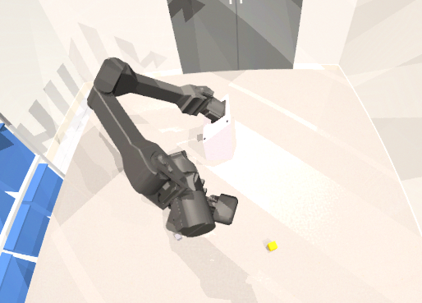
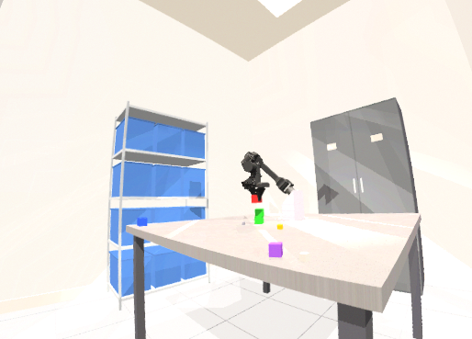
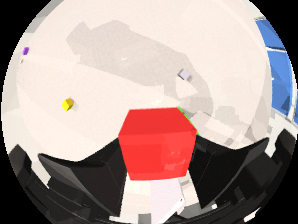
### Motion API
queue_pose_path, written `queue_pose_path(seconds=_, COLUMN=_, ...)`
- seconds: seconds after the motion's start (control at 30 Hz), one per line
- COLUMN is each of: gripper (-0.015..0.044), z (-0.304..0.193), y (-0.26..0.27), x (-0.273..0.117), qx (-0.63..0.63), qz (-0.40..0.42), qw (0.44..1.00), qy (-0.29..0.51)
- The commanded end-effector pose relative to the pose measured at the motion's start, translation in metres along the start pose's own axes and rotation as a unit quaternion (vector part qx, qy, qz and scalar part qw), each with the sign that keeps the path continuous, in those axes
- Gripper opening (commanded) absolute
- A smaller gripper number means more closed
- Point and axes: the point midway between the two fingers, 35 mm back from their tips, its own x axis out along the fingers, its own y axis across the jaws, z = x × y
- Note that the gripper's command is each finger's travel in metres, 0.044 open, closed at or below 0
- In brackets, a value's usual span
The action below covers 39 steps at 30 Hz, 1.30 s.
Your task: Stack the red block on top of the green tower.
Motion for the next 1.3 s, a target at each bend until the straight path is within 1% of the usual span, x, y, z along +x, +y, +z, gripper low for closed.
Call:
queue_pose_path(seconds=0.0, gripper=0.0000, z=-0.010, y=-0.015, x=0.001, qx=-0.002, qz=-0.002, qw=1.000, qy=0.000)
queue_pose_path(seconds=0.47, gripper=0.0000, z=-0.049, y=-0.055, x=0.005, qx=-0.002, qz=-0.003, qw=1.000, qy=0.000)
queue_pose_path(seconds=0.7, gripper=0.0000, z=-0.050, y=-0.055, x=0.012, qx=-0.002, qz=-0.003, qw=1.000, qy=0.000)
queue_pose_path(seconds=0.93, gripper=0.0000, z=-0.050, y=-0.056, x=0.037, qx=-0.002, qz=-0.004, qw=1.000, qy=0.000)
queue_pose_path(seconds=1.27, gripper=0.0000, z=-0.050, y=-0.056, x=0.037, qx=-0.002, qz=-0.004, qw=1.000, qy=0.000)
